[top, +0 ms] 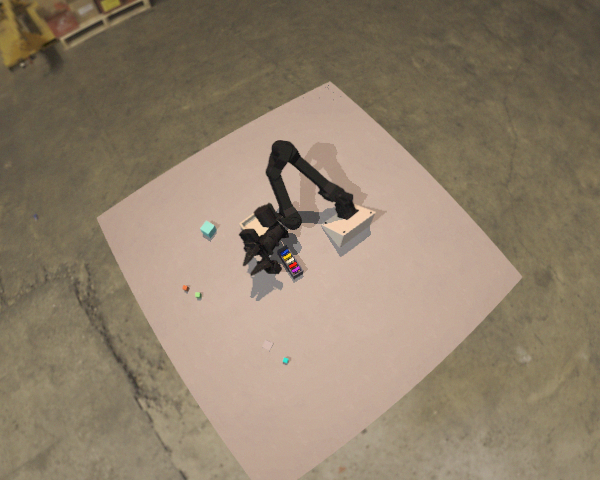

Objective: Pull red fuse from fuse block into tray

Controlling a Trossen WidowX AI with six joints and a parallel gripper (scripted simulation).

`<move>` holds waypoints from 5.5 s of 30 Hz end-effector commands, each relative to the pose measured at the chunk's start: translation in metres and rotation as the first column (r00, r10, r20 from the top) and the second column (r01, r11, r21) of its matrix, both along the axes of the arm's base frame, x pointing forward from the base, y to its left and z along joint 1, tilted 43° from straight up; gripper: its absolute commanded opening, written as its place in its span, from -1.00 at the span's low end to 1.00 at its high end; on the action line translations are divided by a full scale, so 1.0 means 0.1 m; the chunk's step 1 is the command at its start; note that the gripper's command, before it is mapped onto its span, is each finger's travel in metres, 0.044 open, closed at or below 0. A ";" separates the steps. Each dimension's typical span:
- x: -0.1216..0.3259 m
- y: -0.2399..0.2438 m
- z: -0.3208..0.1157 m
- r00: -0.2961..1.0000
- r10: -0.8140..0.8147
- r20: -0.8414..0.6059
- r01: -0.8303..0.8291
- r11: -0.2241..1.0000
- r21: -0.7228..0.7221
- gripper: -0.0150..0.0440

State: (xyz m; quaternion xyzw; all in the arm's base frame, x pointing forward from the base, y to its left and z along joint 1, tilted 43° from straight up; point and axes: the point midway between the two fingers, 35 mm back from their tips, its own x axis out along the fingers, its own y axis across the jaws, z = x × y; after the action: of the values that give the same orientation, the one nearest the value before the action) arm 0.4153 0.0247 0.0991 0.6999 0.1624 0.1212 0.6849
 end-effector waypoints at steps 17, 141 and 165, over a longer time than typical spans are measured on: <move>0.24 0.61 -0.80 0.888 -0.129 -0.442 -0.040 0.935 -0.353 -0.25; -1.21 -0.07 -0.99 0.351 -0.630 -0.693 -0.924 -0.116 -0.363 -0.49; -1.20 0.01 -0.90 0.351 -0.630 -0.693 -0.925 -0.117 -0.362 -0.49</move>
State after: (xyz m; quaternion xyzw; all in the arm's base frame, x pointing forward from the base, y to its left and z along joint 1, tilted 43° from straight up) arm 0.2958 0.0241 0.0080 -0.1910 0.6507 -0.3159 0.6636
